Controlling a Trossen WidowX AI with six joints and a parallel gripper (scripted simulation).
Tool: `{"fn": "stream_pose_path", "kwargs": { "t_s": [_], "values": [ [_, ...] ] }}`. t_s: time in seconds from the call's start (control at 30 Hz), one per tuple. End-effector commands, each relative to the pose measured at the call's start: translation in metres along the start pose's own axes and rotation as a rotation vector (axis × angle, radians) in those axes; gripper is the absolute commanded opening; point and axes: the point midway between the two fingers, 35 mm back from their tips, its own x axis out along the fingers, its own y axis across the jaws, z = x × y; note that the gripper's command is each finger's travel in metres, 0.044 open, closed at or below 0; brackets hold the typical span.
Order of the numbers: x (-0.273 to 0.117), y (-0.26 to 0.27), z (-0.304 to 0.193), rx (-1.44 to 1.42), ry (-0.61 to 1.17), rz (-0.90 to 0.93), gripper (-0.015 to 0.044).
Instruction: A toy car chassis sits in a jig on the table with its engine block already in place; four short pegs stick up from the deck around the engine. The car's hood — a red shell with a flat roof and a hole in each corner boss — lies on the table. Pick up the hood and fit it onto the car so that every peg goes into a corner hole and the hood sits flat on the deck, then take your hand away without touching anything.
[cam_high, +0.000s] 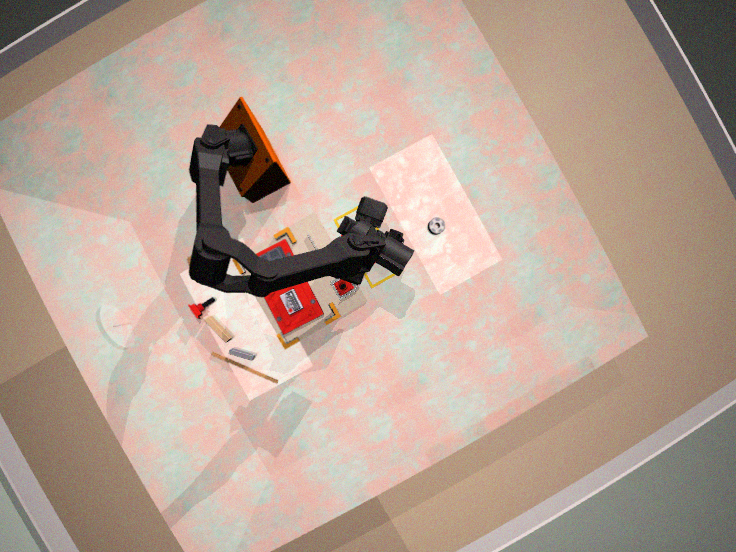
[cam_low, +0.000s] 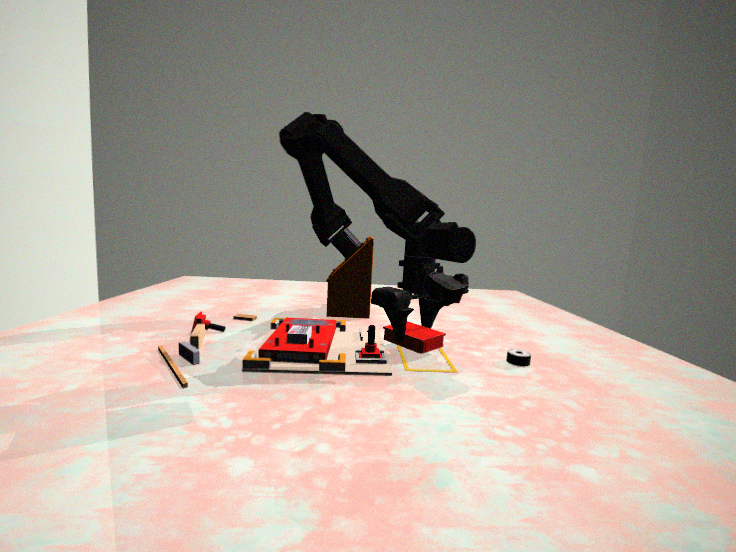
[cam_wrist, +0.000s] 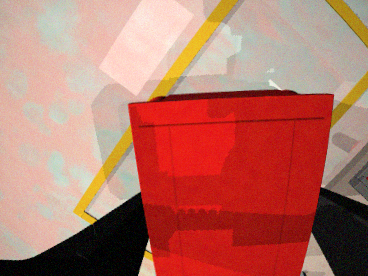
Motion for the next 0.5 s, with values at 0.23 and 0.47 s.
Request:
{"fn": "stream_pose_path", "kwargs": {
  "t_s": [0.23,0.47],
  "values": [
    [-0.041,-0.001,0.004,0.006,-0.015,0.000,0.0000],
    [-0.064,0.000,0.004,0.006,-0.016,0.001,0.0000]
  ]
}}
